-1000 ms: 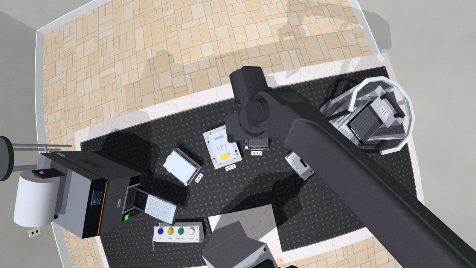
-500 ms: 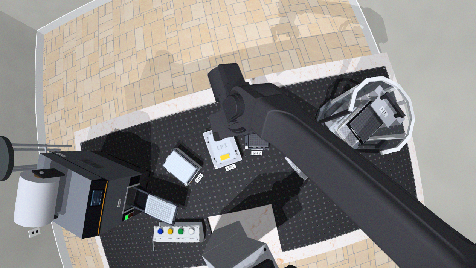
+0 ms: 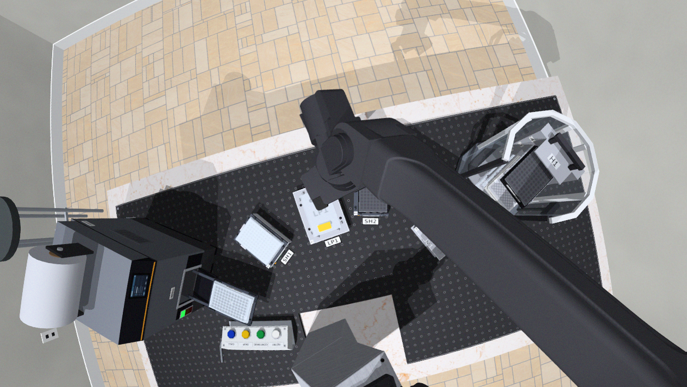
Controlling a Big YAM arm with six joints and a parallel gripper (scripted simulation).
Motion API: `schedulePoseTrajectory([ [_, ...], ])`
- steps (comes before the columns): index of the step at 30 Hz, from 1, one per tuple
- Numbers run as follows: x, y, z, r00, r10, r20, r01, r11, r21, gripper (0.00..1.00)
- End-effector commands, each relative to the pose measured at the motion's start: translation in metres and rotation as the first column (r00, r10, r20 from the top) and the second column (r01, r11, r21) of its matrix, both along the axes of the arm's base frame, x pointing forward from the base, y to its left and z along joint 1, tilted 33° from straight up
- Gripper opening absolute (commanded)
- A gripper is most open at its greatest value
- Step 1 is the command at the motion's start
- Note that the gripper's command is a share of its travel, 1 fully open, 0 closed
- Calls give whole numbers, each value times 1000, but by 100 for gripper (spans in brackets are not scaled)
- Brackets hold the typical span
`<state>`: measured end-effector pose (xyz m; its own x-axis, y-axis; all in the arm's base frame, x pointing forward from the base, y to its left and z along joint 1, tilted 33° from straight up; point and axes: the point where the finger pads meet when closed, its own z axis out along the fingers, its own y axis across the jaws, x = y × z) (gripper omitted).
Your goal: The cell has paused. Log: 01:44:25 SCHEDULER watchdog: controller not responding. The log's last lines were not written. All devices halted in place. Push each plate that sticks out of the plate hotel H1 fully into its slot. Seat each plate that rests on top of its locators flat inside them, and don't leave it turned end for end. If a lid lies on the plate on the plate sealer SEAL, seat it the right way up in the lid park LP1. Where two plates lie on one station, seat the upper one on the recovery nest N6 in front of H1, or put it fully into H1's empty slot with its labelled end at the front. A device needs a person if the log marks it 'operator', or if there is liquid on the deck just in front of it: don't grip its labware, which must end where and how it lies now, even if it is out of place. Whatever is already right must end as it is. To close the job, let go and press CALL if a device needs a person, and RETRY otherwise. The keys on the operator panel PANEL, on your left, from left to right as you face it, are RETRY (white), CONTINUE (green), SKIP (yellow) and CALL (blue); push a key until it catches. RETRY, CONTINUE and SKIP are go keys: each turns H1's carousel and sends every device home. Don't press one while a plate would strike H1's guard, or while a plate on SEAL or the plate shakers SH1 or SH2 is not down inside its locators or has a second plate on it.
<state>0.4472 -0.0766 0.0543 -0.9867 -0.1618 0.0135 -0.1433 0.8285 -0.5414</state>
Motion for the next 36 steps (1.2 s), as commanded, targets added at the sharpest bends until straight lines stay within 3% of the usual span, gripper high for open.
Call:
schedulePoseTrajectory([
  [1, 16, 8, 13, 992, 121, -34, -122, 993, -8, 100],
  [16, 16, 8, 13, 911, 361, -197, -369, 930, -2, 100],
  [28, 15, 8, 13, 763, 551, -338, -572, 819, 41, 100],
  [30, 15, 8, 13, 763, 551, -338, -572, 819, 41, 100],
  [36, 15, 8, 13, 666, 629, -401, -660, 747, 75, 100],
])
